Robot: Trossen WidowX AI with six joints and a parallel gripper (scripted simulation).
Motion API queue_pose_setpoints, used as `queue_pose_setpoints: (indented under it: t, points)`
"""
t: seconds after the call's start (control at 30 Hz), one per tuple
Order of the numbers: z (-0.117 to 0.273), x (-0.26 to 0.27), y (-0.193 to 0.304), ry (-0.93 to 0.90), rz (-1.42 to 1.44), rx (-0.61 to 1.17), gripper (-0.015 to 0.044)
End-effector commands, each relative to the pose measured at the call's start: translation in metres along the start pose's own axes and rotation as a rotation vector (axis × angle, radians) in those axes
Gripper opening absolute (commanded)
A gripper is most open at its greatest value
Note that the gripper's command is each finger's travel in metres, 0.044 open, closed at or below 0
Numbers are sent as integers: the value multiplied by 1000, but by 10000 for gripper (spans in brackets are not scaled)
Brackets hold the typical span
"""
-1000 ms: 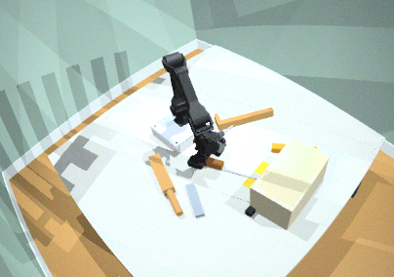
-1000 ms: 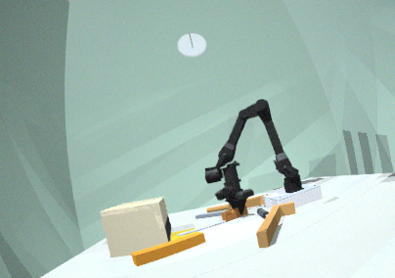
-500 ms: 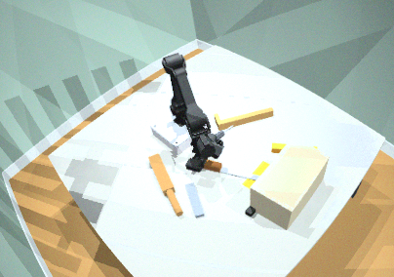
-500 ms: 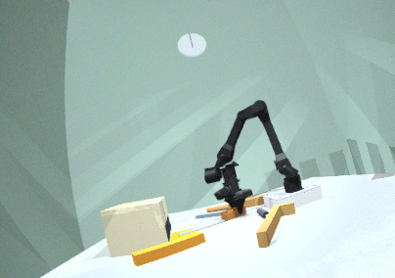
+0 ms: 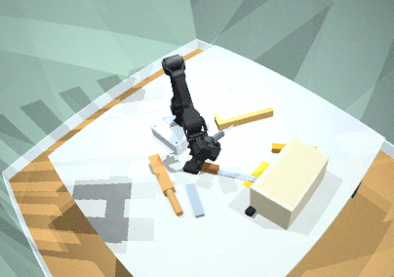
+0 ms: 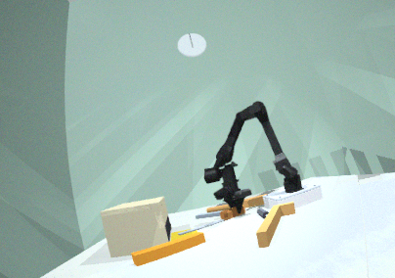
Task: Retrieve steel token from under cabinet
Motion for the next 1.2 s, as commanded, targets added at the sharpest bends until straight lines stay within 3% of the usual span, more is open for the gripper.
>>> queue_pose_setpoints:
  t: [0.0, 1.17]
  points:
    - [1, -5, 1, 7, -4, -2, 0]
    - [2, -36, 8, 9, -3, -1, 0]
Point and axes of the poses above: the point midway between the two fingers, 35 mm back from their tips, its own z axis back along the fingers, its own x axis across the jaws, y = z × x, the point moved 9 cm from there along z, back along the fingers, and after that the axes turned 1 degree about -z, right-handed, at the moved point
